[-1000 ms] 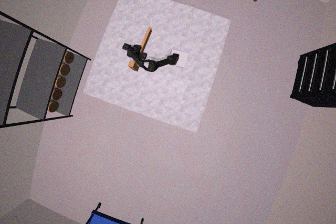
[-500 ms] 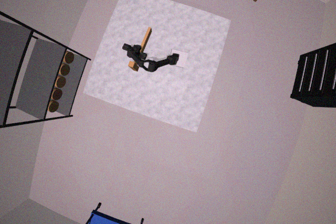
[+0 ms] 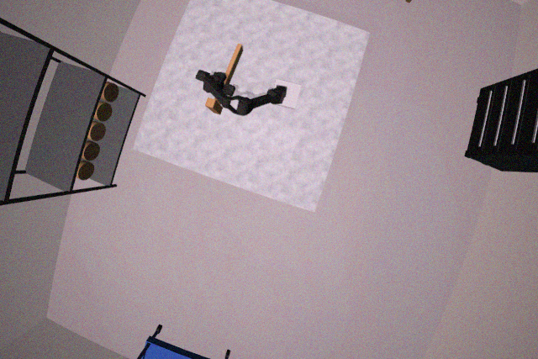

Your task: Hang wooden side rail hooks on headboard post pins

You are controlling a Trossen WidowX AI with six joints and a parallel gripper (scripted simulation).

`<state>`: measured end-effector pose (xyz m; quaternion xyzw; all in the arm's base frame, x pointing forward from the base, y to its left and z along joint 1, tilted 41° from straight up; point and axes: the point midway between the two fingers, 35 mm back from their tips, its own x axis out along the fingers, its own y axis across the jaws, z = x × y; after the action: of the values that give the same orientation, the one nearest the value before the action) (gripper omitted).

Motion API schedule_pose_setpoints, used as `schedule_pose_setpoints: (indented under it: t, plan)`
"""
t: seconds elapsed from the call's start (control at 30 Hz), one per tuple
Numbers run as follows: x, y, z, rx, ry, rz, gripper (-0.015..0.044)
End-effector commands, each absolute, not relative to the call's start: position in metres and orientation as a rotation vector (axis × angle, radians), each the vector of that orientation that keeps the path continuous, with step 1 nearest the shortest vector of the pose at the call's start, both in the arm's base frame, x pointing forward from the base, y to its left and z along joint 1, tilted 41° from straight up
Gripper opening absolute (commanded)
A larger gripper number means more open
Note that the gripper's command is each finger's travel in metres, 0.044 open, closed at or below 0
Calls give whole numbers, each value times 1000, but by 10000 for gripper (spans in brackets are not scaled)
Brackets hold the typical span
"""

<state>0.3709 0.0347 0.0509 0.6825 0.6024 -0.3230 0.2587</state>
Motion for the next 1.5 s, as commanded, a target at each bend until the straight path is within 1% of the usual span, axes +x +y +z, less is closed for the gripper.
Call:
schedule_pose_setpoints:
  t: [0.0,1.47]
  plan:
    - [373,33,54,1856,1623,-877,0]
    - [373,37,56,1856,1623,-876,0]
